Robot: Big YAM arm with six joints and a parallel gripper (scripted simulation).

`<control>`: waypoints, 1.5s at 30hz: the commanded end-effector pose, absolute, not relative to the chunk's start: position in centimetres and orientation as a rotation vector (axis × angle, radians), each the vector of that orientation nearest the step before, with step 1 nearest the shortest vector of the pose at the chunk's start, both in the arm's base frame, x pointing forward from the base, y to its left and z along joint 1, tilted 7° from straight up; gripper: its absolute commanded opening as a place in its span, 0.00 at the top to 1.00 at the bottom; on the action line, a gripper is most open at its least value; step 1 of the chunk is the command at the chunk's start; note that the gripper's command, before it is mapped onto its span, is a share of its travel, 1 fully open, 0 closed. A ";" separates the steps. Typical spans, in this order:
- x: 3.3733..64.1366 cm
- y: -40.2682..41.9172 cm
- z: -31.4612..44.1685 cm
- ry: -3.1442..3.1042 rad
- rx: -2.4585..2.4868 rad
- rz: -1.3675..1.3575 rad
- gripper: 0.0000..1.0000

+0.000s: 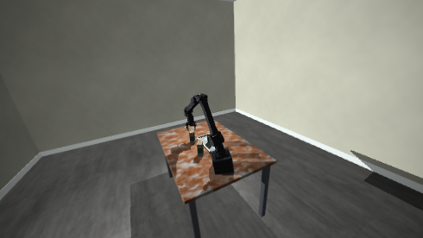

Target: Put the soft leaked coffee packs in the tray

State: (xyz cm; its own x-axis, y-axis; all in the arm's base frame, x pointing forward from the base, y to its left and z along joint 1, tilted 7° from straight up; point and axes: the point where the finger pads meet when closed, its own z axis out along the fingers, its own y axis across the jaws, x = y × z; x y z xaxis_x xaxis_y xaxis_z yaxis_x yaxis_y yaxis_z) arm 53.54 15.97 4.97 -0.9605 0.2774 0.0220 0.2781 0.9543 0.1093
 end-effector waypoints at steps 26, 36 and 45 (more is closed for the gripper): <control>55.7 17.3 8.0 -3.156 -0.449 -0.217 0.23; 55.7 17.3 8.0 -3.156 -0.449 -0.217 0.23; 55.7 17.3 8.0 -3.156 -0.449 -0.217 0.23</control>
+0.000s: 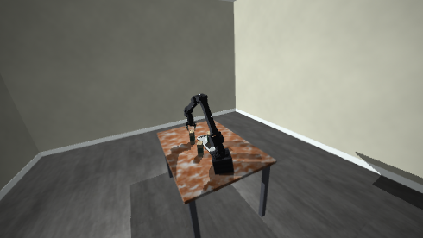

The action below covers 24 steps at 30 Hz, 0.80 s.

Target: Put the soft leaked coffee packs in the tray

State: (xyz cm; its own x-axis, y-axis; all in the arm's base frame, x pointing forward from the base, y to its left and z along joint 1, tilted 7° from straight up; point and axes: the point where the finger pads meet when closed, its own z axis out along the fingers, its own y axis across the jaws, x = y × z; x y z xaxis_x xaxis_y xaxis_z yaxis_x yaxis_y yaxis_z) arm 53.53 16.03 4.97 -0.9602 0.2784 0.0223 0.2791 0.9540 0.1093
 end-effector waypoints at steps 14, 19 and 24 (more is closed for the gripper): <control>55.7 17.3 8.0 -3.156 -0.449 -0.217 0.23; 55.7 17.3 8.0 -3.156 -0.449 -0.217 0.23; 56.0 17.5 6.8 -3.156 -0.447 -0.217 0.23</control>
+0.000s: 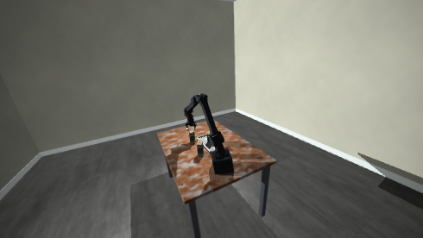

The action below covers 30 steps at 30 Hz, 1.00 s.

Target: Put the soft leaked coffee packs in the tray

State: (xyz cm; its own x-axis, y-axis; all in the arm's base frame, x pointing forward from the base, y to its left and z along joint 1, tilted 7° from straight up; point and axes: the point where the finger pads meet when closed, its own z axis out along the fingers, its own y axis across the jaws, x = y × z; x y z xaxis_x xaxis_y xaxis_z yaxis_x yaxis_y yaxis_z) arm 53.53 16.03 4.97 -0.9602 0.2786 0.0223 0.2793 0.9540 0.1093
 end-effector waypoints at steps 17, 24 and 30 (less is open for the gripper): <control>53.9 17.3 1.4 -3.105 -0.444 -0.176 0.23; 54.4 17.5 2.8 -3.144 -0.446 -0.208 0.23; 54.7 17.5 2.6 -3.137 -0.449 -0.203 0.23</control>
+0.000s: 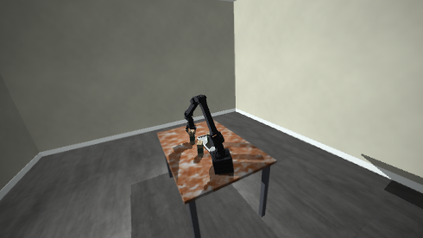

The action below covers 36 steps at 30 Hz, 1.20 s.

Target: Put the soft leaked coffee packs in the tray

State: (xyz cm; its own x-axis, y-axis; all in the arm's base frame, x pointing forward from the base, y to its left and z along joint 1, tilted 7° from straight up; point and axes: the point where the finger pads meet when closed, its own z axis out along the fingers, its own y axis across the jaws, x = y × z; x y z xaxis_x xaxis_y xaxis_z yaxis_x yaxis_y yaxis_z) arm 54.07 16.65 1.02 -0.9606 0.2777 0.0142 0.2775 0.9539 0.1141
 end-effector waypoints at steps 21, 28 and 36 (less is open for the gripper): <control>54.7 17.5 2.6 3.070 0.439 0.198 0.23; 54.7 17.5 2.6 3.070 0.439 0.198 0.23; 54.7 17.5 2.6 3.070 0.439 0.198 0.76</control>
State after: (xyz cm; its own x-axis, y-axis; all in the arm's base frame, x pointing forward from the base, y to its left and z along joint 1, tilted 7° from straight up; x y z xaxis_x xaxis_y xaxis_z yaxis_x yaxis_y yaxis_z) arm 54.07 16.65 1.02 -0.9604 0.2782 0.0142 0.2780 0.9538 0.1141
